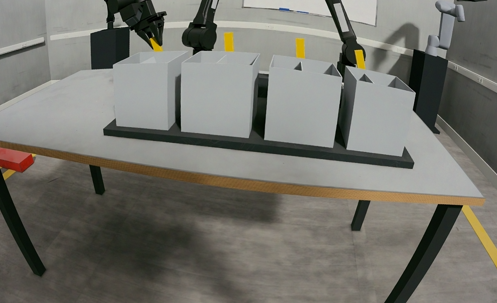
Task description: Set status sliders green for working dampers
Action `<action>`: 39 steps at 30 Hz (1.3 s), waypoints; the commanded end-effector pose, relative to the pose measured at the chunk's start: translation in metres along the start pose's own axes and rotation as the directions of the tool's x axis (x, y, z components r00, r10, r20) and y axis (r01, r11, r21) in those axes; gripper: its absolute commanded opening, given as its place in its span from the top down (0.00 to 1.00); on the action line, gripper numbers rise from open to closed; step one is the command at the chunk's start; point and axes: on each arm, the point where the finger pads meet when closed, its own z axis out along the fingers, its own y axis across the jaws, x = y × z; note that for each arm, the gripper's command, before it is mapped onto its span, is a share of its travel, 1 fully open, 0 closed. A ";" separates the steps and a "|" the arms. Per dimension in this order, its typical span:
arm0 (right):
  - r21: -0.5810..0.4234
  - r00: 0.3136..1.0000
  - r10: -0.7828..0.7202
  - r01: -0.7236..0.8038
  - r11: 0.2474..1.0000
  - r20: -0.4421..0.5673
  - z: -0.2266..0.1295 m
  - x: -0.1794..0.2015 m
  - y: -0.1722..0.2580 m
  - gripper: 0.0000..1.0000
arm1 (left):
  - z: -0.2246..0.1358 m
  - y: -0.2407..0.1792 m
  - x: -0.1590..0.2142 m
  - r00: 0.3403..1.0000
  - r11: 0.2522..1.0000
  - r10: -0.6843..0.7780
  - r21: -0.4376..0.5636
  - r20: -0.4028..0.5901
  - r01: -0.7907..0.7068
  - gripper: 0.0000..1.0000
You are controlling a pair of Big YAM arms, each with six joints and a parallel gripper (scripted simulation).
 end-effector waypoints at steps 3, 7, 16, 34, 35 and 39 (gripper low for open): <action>-0.002 1.000 -0.001 0.001 1.000 0.007 0.001 -0.005 0.003 0.83 | -0.004 0.005 -0.019 0.999 1.000 -0.008 -0.009 0.049 0.009 0.00; -0.002 1.000 -0.001 0.001 1.000 0.007 0.001 -0.005 0.003 0.83 | -0.004 0.005 -0.019 0.999 1.000 -0.008 -0.009 0.049 0.009 0.00; -0.002 1.000 -0.001 0.001 1.000 0.007 0.001 -0.005 0.003 0.83 | -0.004 0.005 -0.019 0.999 1.000 -0.008 -0.009 0.049 0.009 0.00; -0.001 1.000 -0.001 0.001 1.000 0.008 0.001 -0.005 0.003 0.83 | -0.004 0.005 -0.019 0.999 1.000 -0.008 -0.009 0.049 0.009 0.00; 0.000 1.000 -0.002 0.002 1.000 0.008 0.002 -0.004 0.003 0.83 | -0.004 0.005 -0.019 0.999 1.000 -0.008 -0.009 0.049 0.009 0.00; 0.010 1.000 -0.006 0.006 1.000 0.016 0.000 -0.004 0.004 0.83 | -0.004 0.005 -0.019 0.999 1.000 -0.008 -0.009 0.049 0.009 0.00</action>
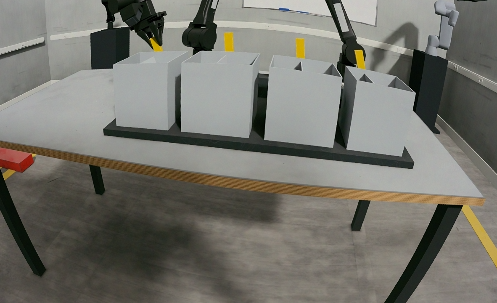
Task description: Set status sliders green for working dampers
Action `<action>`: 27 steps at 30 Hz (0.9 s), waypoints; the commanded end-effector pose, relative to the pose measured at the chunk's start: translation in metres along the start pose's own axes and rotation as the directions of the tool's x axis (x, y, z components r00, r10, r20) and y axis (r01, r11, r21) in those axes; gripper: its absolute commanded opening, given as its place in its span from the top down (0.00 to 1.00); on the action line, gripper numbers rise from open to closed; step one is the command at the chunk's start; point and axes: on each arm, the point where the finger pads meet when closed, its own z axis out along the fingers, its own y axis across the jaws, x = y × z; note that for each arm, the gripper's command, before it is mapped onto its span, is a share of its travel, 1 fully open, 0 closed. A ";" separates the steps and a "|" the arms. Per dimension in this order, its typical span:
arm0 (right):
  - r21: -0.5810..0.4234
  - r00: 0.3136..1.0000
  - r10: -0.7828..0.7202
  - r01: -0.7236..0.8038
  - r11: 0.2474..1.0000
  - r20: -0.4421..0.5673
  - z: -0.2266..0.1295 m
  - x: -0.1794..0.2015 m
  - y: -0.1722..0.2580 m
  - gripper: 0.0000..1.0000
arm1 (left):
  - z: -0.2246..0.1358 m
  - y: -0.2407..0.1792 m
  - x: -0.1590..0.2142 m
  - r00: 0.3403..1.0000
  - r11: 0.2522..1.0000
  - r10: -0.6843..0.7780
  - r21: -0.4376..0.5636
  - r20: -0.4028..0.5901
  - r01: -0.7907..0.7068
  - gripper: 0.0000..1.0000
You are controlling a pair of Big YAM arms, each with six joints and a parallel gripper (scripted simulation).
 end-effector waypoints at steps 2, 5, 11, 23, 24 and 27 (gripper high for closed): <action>0.018 1.000 -0.010 0.009 1.000 0.022 -0.002 -0.004 0.005 0.83 | -0.004 0.005 -0.019 0.999 1.000 -0.008 -0.009 0.049 0.009 0.00; 0.027 1.000 -0.010 0.009 1.000 0.022 -0.002 -0.004 0.005 0.83 | -0.004 0.005 -0.019 0.999 1.000 -0.008 -0.009 0.049 0.009 0.00; 0.042 1.000 -0.010 0.009 0.999 0.023 -0.002 -0.004 0.007 0.83 | -0.004 0.005 -0.019 0.999 1.000 -0.008 -0.009 0.049 0.009 0.00; 0.111 1.000 -0.010 0.007 0.994 0.025 -0.002 -0.004 0.014 0.83 | -0.004 0.005 -0.019 0.999 1.000 -0.008 -0.009 0.049 0.009 0.00; 0.111 1.000 -0.010 0.007 0.994 0.025 -0.002 -0.004 0.014 0.83 | -0.004 0.005 -0.019 0.999 1.000 -0.008 -0.009 0.049 0.009 0.00; 0.134 1.000 -0.010 0.007 0.991 0.025 -0.002 -0.004 0.016 0.83 | -0.004 0.005 -0.019 0.999 1.000 -0.008 -0.009 0.049 0.009 0.00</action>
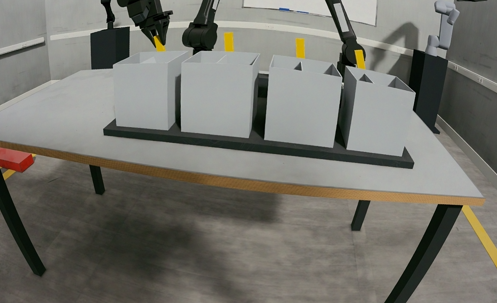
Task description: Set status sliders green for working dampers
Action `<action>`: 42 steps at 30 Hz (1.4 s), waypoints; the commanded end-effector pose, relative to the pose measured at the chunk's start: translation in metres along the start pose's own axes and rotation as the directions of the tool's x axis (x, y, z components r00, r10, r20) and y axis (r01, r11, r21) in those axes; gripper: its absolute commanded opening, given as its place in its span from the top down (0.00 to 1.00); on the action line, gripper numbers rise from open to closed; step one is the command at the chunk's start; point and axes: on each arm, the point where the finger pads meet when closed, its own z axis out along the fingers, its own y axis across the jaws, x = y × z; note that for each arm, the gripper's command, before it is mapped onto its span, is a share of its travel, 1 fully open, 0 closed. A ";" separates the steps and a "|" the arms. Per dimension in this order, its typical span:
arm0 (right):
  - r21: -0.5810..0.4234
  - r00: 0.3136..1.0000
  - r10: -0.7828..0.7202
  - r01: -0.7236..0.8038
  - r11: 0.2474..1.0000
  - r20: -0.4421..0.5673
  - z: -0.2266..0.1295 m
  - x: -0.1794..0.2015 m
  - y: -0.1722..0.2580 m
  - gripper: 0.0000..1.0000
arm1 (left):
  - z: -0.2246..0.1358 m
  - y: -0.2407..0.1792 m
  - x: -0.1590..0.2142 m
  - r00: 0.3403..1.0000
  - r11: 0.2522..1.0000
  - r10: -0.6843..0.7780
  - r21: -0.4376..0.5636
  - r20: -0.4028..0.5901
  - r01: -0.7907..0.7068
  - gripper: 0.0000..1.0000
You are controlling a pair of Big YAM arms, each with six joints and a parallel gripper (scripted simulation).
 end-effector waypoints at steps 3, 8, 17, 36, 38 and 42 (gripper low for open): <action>0.049 1.000 -0.004 0.003 0.999 0.026 -0.003 -0.004 0.008 0.83 | -0.004 0.005 -0.019 0.999 1.000 -0.008 -0.009 0.049 0.009 0.00; 0.091 1.000 -0.004 0.001 0.996 0.027 -0.003 -0.005 0.012 0.83 | -0.004 0.005 -0.019 0.999 1.000 -0.008 -0.009 0.049 0.009 0.00; 0.145 1.000 -0.004 0.000 0.989 0.028 -0.002 -0.005 0.018 0.83 | -0.004 0.005 -0.019 0.999 1.000 -0.008 -0.009 0.049 0.009 0.00; 0.231 1.000 -0.003 -0.003 0.973 0.025 0.000 -0.005 0.027 0.83 | -0.004 0.005 -0.019 0.999 1.000 -0.008 -0.009 0.049 0.009 0.00; 0.236 1.000 -0.004 -0.003 0.972 0.027 0.000 -0.005 0.027 0.83 | -0.004 0.005 -0.019 0.999 1.000 -0.008 -0.009 0.049 0.009 0.00; 0.242 1.000 -0.002 -0.003 0.970 0.022 0.002 -0.005 0.028 0.83 | -0.004 0.005 -0.019 0.999 1.000 -0.008 -0.009 0.049 0.009 0.00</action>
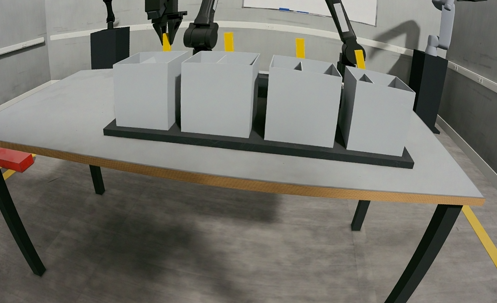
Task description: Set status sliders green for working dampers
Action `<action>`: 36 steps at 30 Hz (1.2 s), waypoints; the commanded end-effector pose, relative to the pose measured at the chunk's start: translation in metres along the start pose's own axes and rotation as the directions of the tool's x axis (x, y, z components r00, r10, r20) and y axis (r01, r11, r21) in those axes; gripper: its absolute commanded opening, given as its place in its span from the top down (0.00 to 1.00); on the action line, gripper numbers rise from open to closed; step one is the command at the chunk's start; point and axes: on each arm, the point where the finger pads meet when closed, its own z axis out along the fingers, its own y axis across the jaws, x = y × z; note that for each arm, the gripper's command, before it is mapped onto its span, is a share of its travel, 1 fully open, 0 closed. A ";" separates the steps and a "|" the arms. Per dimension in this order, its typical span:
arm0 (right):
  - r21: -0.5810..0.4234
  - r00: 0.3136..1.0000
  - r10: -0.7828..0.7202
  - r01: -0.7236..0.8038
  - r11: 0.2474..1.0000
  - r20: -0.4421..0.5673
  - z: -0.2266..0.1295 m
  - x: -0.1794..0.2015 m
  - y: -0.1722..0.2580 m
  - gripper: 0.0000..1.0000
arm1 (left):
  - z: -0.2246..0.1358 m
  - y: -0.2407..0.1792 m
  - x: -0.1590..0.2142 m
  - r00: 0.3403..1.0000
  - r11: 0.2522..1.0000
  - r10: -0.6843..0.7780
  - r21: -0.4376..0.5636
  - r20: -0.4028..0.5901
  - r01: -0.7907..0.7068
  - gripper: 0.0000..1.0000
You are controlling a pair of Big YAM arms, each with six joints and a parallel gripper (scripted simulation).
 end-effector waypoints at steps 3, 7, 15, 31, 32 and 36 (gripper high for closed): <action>0.010 1.000 0.001 -0.002 1.000 0.028 -0.002 -0.005 0.004 0.83 | -0.004 0.005 -0.019 0.999 1.000 -0.008 -0.009 0.049 0.009 0.00; 0.010 1.000 0.001 -0.002 1.000 0.028 -0.002 -0.005 0.004 0.83 | -0.004 0.005 -0.019 0.999 1.000 -0.008 -0.009 0.049 0.009 0.00; 0.010 1.000 0.001 -0.002 1.000 0.028 -0.002 -0.005 0.004 0.83 | -0.004 0.005 -0.019 0.999 1.000 -0.008 -0.009 0.049 0.009 0.00; 0.010 1.000 0.001 -0.002 1.000 0.028 -0.002 -0.005 0.004 0.71 | -0.004 0.005 -0.019 0.999 1.000 -0.008 -0.009 0.049 0.009 0.00; 0.010 1.000 0.001 -0.002 1.000 0.028 -0.002 -0.005 0.004 0.71 | -0.004 0.005 -0.019 0.999 1.000 -0.008 -0.009 0.049 0.009 0.00; 0.009 1.000 0.004 -0.004 1.000 0.026 -0.002 -0.004 0.004 0.68 | -0.004 0.005 -0.019 0.999 1.000 -0.008 -0.009 0.049 0.009 0.00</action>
